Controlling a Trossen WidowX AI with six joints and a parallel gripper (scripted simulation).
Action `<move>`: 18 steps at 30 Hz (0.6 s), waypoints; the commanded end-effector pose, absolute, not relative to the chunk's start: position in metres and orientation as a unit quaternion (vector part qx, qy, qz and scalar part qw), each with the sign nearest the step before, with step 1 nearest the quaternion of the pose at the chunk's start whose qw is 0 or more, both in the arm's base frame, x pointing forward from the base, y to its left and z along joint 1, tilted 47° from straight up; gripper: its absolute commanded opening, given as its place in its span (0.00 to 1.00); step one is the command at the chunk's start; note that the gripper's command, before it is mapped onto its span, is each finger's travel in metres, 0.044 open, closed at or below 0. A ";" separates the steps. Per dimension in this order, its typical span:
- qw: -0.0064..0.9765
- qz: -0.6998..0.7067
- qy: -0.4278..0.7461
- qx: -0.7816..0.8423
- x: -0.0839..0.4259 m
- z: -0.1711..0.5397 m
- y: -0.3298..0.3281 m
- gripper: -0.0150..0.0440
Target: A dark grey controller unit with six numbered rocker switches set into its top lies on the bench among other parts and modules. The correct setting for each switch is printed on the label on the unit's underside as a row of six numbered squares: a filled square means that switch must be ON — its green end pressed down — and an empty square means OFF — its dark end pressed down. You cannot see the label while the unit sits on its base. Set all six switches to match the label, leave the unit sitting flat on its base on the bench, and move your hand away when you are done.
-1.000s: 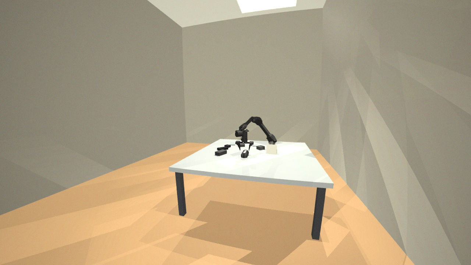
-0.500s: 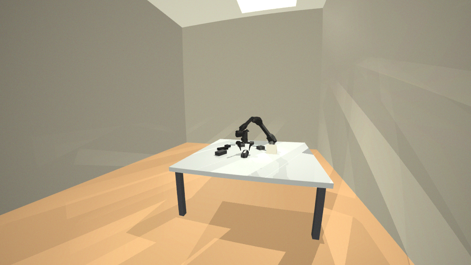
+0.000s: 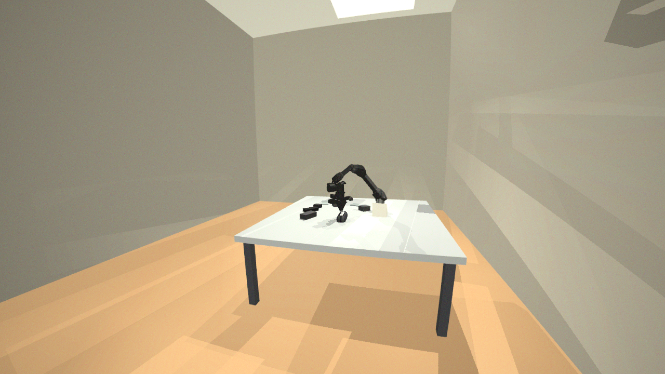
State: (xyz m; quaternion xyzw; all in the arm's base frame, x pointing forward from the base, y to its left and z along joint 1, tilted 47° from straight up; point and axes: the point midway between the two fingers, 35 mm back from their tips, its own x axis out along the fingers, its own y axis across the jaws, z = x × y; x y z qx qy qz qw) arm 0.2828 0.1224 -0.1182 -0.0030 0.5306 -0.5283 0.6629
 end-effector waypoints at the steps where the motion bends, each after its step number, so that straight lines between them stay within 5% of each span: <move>1: 0.650 -0.468 0.594 -0.079 0.284 -0.120 0.124 0.25; 18: 0.520 -0.142 0.764 -0.355 0.293 -0.116 0.131 0.25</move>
